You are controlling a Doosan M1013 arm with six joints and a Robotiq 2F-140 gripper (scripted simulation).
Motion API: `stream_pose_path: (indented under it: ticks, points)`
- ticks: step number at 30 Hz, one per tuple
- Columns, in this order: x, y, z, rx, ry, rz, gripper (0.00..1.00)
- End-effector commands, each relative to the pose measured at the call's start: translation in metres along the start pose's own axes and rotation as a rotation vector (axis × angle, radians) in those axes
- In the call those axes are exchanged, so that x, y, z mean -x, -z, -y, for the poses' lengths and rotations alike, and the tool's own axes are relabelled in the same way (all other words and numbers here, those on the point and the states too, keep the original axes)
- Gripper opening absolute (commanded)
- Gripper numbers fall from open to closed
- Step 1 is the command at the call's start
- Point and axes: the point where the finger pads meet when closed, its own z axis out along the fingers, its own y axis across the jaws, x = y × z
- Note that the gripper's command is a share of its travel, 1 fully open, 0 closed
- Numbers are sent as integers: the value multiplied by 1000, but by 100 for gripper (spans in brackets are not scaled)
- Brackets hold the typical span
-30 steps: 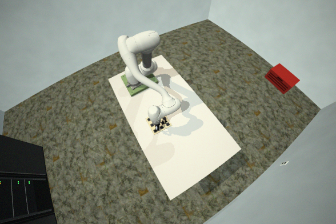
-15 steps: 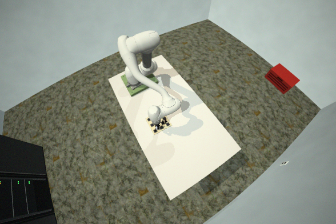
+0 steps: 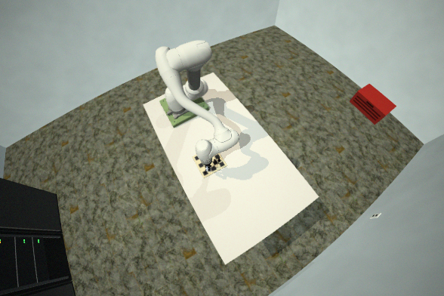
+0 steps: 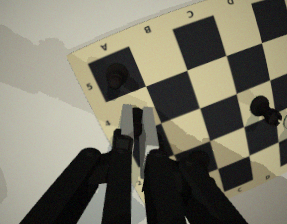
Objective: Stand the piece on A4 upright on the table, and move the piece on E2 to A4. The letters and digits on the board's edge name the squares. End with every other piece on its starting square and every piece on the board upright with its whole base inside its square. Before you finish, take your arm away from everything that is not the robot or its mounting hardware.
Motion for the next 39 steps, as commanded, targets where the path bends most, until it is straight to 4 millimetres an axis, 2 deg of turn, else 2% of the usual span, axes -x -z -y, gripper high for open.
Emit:
stream_pose_path:
  ticks: [1, 12, 18, 20, 25, 28, 31, 39]
  points:
    - [0, 0, 0, 0, 0, 0, 0]
    - [0, 6, 0, 0, 0, 0, 0]
    - [0, 39, 0, 0, 0, 0, 0]
    - [0, 39, 0, 0, 0, 0, 0]
    - [0, 77, 0, 0, 0, 0, 0]
    - [0, 93, 0, 0, 0, 0, 0]
    - [0, 99, 0, 0, 0, 0, 0]
    - [0, 100, 0, 0, 0, 0, 0]
